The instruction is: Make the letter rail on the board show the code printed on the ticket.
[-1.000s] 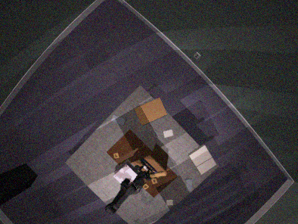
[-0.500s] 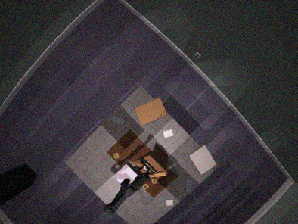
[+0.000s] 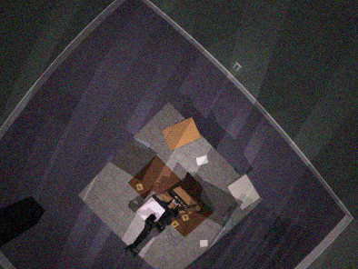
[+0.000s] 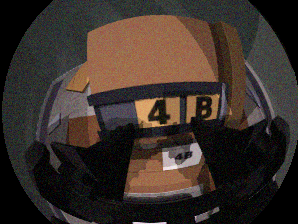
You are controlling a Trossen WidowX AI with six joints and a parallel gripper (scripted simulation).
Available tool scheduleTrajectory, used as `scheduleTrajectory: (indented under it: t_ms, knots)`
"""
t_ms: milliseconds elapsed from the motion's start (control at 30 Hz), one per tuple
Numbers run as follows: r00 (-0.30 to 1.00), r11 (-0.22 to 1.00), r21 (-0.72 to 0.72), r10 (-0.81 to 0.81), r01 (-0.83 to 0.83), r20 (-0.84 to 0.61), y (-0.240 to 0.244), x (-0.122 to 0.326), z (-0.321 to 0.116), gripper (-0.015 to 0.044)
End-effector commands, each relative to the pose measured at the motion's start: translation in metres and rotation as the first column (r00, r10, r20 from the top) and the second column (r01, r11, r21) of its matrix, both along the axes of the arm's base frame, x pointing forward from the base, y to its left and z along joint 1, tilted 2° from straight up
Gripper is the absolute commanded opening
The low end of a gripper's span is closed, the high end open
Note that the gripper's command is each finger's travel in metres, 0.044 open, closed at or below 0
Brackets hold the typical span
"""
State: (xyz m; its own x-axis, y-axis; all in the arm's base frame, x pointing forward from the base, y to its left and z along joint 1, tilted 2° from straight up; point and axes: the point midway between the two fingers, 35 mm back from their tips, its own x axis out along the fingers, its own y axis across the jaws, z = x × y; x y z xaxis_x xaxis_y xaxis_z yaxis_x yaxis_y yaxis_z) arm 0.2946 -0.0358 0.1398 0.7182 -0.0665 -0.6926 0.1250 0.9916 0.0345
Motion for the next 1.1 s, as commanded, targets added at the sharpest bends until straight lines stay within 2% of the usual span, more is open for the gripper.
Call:
scheduleTrajectory:
  t_ms: [0, 667, 1033, 1067]
  knots:
    - [1.0, 1.0, -0.002, 0.007, -0.007, 0.003, 0.0007, -0.0019, 0.0026, 0.0295]
    - [1.0, 1.0, -0.002, 0.007, -0.007, 0.003, 0.0029, -0.0084, 0.0116, 0.0295]
    - [1.0, 1.0, 0.0, 0.005, -0.005, -0.001, 0.0023, -0.0076, 0.009, 0.0006]
    - [1.0, 1.0, 0.0, 0.005, -0.005, -0.001, 0.0023, -0.0076, 0.009, 0.0]
